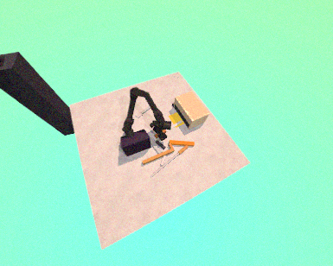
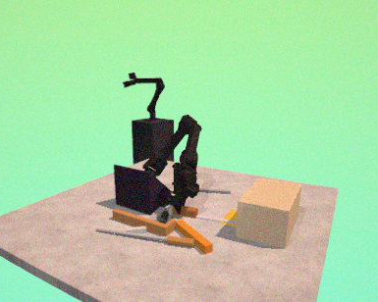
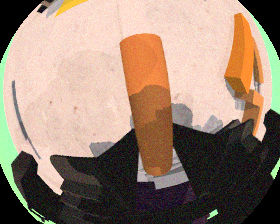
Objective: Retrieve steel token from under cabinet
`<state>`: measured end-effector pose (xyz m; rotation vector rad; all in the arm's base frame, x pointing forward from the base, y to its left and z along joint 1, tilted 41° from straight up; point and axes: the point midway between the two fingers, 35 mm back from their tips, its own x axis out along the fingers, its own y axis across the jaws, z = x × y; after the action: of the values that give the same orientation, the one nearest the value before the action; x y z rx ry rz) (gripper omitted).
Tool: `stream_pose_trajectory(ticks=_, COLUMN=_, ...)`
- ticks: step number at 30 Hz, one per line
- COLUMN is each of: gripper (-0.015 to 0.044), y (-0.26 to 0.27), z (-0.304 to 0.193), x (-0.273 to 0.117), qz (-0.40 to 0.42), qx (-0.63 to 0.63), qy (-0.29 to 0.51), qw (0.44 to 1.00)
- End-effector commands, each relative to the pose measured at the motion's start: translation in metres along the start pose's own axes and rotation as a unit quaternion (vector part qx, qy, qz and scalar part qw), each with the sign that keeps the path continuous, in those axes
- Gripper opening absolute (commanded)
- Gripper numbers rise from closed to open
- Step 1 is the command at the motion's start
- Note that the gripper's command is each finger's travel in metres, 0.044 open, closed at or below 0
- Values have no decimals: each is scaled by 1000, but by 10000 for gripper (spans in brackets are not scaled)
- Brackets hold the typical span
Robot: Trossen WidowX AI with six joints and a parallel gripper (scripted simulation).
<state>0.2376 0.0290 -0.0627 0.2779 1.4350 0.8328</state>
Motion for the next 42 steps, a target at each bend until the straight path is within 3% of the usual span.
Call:
stream_pose_trajectory(ticks=1, gripper=0, y=0, z=-8, x=1, qz=1, qx=0, qy=2, qw=1000)
stream_pose_trajectory(ticks=42, gripper=0, y=-40, z=-8, x=-4, qz=-1, qx=-46, qy=1, qw=999)
